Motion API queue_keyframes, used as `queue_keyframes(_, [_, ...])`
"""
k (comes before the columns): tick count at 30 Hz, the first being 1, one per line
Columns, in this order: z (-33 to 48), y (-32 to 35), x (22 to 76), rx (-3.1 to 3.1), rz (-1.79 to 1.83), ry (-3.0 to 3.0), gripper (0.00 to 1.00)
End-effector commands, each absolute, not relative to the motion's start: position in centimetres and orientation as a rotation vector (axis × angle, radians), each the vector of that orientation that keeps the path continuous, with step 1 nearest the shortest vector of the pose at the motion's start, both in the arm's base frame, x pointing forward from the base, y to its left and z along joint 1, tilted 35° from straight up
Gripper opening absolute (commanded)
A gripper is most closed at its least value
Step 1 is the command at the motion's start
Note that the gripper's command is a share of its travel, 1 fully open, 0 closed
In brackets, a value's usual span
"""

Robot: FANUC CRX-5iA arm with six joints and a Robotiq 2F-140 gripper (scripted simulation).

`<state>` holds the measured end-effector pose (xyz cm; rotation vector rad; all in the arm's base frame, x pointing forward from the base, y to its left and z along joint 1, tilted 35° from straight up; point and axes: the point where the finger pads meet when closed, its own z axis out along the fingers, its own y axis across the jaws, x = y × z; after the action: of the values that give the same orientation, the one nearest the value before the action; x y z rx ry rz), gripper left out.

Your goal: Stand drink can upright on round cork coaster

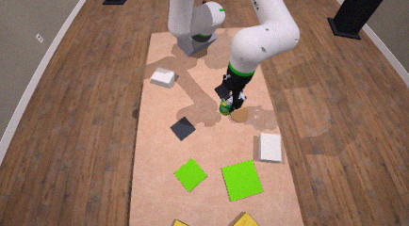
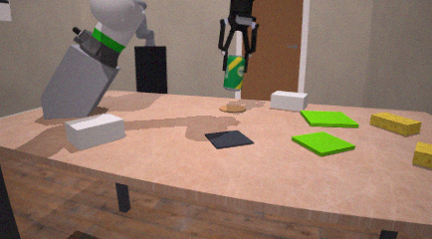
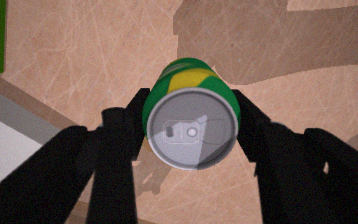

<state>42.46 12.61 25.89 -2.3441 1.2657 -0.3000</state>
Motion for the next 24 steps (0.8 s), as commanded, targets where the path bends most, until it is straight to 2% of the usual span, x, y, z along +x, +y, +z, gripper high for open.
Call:
queue_keyframes(1, [26.1,13.0,42.2,-2.416,-0.331,1.122,0.10])
queue_keyframes(24, [26.8,15.3,40.8,-2.684,-0.533,0.366,0.10])
